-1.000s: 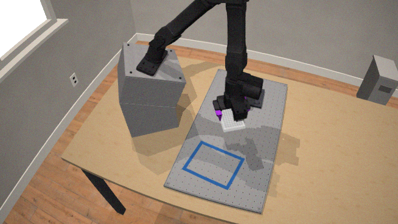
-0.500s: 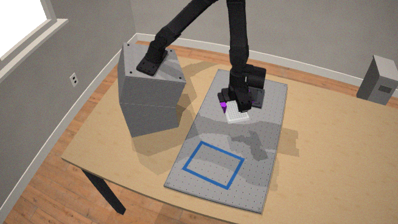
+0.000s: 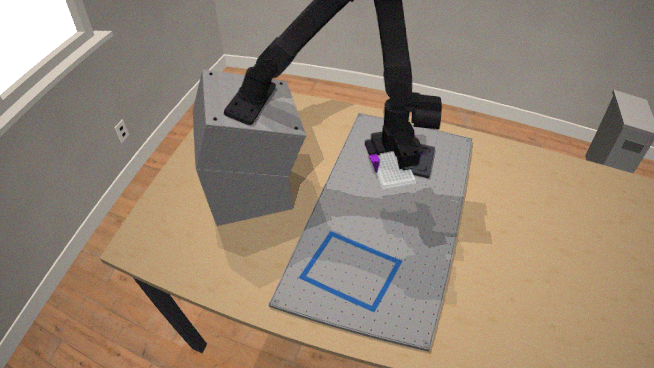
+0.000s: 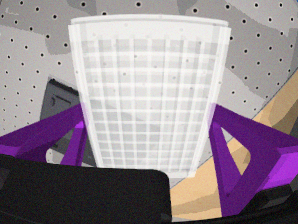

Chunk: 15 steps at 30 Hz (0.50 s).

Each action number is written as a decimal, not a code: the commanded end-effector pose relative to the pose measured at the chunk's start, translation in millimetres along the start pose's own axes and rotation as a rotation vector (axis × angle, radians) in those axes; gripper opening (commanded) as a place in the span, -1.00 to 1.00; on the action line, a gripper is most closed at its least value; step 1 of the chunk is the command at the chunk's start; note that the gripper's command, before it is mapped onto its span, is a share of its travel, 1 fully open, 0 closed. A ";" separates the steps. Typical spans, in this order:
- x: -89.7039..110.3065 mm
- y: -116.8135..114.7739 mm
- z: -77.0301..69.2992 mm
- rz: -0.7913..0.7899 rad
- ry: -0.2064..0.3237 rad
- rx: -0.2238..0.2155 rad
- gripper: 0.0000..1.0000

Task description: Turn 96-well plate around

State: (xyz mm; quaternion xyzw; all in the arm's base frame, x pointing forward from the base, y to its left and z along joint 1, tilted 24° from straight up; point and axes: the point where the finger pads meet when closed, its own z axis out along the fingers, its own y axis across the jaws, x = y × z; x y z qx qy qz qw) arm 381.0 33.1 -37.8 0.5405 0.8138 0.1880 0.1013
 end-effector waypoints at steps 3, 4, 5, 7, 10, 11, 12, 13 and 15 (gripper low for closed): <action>8.0 8.8 -3.4 0.024 -0.014 0.001 -1.00; 10.8 10.8 -3.5 0.024 -0.014 0.001 -1.00; 13.5 12.8 -3.5 0.024 -0.014 0.001 -1.00; 18.9 16.7 -3.7 0.024 -0.014 0.001 -1.00; 27.1 22.6 -3.9 0.024 -0.013 0.001 -1.00; 29.8 24.6 -3.9 0.024 -0.013 0.001 -1.00; 32.6 26.6 -4.0 0.024 -0.013 0.001 -1.00; 35.3 28.6 -4.1 0.024 -0.013 0.001 -1.00; 35.3 28.6 -4.1 0.024 -0.013 0.001 -1.00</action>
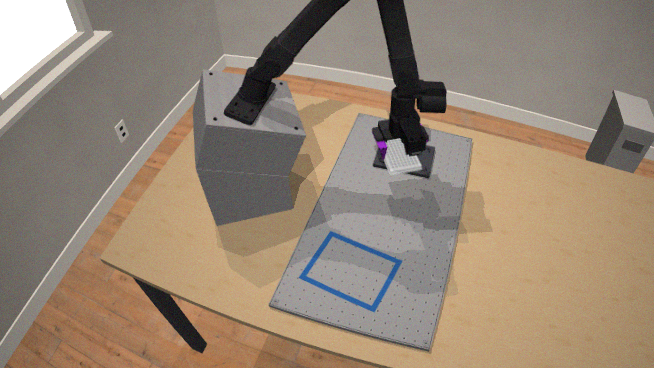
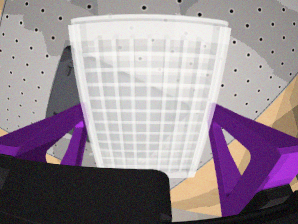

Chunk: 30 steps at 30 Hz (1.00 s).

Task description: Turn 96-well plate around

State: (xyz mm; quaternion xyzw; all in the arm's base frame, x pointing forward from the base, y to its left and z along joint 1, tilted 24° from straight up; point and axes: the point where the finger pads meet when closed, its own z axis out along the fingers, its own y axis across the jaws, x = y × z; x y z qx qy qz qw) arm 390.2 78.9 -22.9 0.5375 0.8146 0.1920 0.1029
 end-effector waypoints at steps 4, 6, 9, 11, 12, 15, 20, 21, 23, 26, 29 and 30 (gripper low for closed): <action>7.2 6.8 -3.1 0.030 -0.016 0.009 -1.00; 12.6 10.8 -3.2 0.030 -0.016 0.009 -1.00; 20.8 16.7 -3.3 0.030 -0.016 0.009 -1.00; 26.2 20.7 -3.4 0.030 -0.015 0.009 -1.00; 28.9 22.7 -3.5 0.030 -0.015 0.008 -1.00; 37.0 28.7 -3.6 0.030 -0.015 0.008 -1.00; 45.2 34.6 -3.8 0.030 -0.015 0.008 -1.00; 47.9 36.6 -3.8 0.030 -0.015 0.008 -1.00; 53.3 40.6 -4.0 0.030 -0.015 0.008 -1.00; 61.4 46.5 -4.1 0.030 -0.014 0.008 -1.00; 69.6 52.5 -4.3 0.030 -0.014 0.008 -1.00; 71.0 53.6 -4.3 0.030 -0.014 0.008 -1.00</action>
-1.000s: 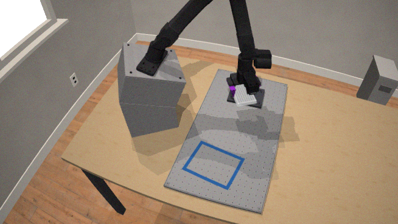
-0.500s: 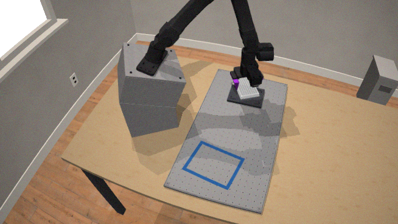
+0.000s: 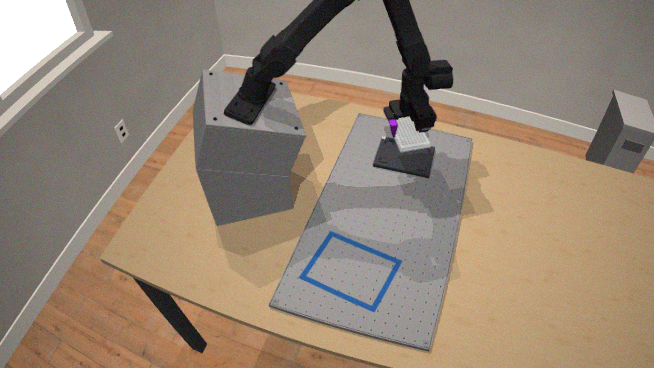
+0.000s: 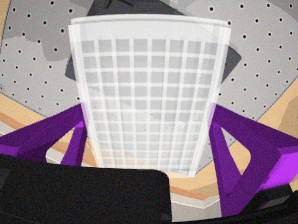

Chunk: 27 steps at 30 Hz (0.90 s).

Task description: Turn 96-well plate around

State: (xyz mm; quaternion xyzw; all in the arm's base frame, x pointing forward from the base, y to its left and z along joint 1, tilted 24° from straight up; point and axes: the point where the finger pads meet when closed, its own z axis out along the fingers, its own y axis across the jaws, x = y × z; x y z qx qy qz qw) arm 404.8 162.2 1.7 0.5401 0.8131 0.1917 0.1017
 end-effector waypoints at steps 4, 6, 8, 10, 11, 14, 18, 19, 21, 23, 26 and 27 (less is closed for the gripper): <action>-0.3 1.9 -4.4 0.024 -0.014 0.006 -1.00; -0.3 1.9 -4.4 0.024 -0.014 0.006 -1.00; -0.3 1.9 -4.4 0.024 -0.014 0.006 -1.00; -0.3 2.0 -4.4 0.024 -0.014 0.006 -1.00; -0.3 2.0 -4.4 0.024 -0.014 0.006 -1.00; -0.3 1.9 -4.4 -0.009 -0.014 0.006 -1.00; -0.7 1.6 -4.4 -0.143 -0.014 0.007 -1.00; -0.8 1.6 -4.4 -0.176 -0.014 0.007 -1.00; -0.8 1.6 -4.4 -0.176 -0.014 0.007 -1.00; -0.9 1.4 -4.4 -0.243 -0.014 0.008 -1.00; -1.2 1.3 -4.4 -0.343 -0.013 0.008 -1.00; -1.3 1.3 -4.4 -0.376 -0.013 0.008 -1.00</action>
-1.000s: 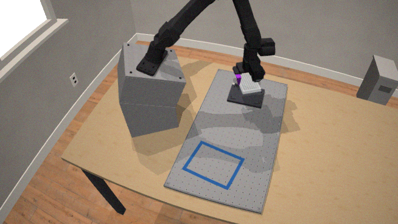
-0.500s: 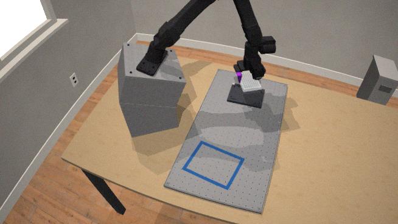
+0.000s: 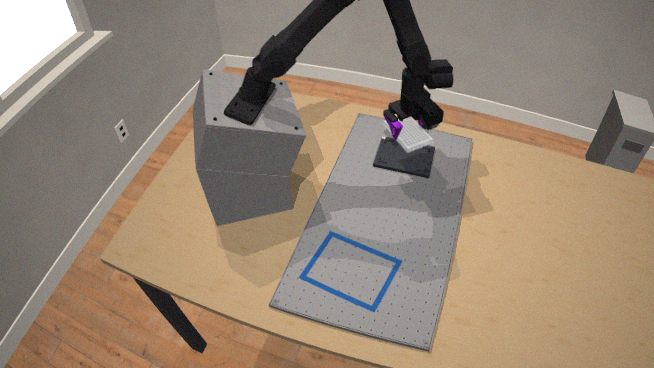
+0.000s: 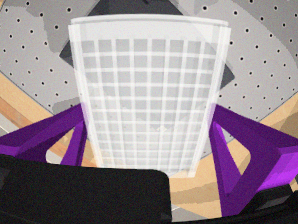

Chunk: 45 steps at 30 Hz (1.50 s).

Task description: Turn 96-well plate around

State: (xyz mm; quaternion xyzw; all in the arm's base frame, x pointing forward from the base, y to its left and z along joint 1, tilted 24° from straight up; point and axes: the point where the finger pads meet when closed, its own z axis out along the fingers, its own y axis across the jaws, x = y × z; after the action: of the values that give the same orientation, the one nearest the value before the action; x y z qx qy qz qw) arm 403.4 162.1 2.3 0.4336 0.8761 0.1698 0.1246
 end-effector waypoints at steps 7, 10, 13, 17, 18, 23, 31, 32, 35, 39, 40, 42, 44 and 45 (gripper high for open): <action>-2.5 1.6 -3.4 -0.354 -0.008 -0.004 -1.00; -2.5 1.6 -3.4 -0.421 -0.008 -0.003 -1.00; -2.6 1.6 -3.4 -0.487 -0.008 -0.003 -1.00; -2.6 1.6 -3.4 -0.621 -0.008 -0.003 -1.00; -2.6 1.6 -3.4 -0.654 -0.008 -0.003 -1.00; -2.7 1.8 -3.4 -0.808 -0.009 -0.002 -1.00; -2.8 2.1 -3.4 -0.808 -0.009 -0.002 -1.00; -2.8 2.1 -3.4 -0.808 -0.009 -0.002 -1.00; -2.7 2.3 -3.4 -0.808 -0.009 -0.002 -1.00; -2.8 2.5 -3.4 -0.808 -0.009 -0.002 -1.00; -2.8 2.5 -3.4 -0.808 -0.009 -0.002 -1.00; -2.8 2.6 -3.4 -0.808 -0.009 -0.002 -1.00; -2.8 2.6 -3.4 -0.808 -0.009 -0.002 -1.00; -2.8 2.6 -3.4 -0.808 -0.009 -0.002 -1.00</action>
State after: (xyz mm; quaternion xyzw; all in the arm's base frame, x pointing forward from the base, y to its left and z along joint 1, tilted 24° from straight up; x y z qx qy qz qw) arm 403.5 160.7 2.4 0.0560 0.9764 0.1052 0.1802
